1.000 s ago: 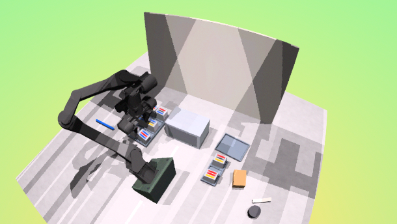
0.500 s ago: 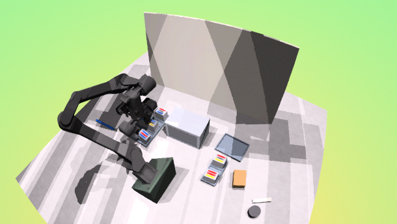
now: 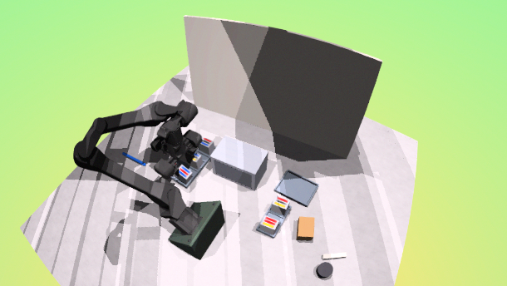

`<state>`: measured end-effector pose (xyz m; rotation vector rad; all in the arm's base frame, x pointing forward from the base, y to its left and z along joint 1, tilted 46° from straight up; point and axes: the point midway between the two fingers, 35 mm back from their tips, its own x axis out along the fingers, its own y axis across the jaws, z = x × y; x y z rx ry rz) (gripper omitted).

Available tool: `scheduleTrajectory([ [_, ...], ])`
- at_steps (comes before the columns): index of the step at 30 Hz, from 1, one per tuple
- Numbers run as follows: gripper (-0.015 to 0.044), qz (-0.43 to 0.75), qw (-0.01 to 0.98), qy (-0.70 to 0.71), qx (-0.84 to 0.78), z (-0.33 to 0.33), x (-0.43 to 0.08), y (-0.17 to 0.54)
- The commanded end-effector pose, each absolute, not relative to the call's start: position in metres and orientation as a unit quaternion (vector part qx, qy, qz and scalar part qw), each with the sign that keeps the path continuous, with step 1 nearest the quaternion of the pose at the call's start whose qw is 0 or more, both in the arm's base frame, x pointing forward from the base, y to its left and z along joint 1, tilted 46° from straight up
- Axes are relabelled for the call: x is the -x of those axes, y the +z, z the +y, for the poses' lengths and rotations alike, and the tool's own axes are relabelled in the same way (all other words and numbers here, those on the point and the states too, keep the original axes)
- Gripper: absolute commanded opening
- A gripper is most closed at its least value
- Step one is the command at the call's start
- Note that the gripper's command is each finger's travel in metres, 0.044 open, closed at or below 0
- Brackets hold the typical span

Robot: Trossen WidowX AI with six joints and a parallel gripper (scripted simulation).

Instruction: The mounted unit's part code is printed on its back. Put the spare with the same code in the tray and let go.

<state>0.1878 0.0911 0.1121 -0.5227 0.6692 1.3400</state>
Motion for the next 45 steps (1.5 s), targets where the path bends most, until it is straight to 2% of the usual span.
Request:
scheduleTrajectory([
  [1,0.0300,0.303,0.702,0.600,0.235,0.096,-0.188,0.106],
  [31,0.0300,0.298,0.705,0.602,0.229,0.126,-0.188,0.082],
  [37,0.0142,0.296,0.703,0.604,0.230,0.125,-0.188,0.083],
  [44,0.0096,0.296,0.703,0.604,0.230,0.125,-0.188,0.083],
  [45,0.0070,0.296,0.703,0.604,0.230,0.125,-0.188,0.083],
])
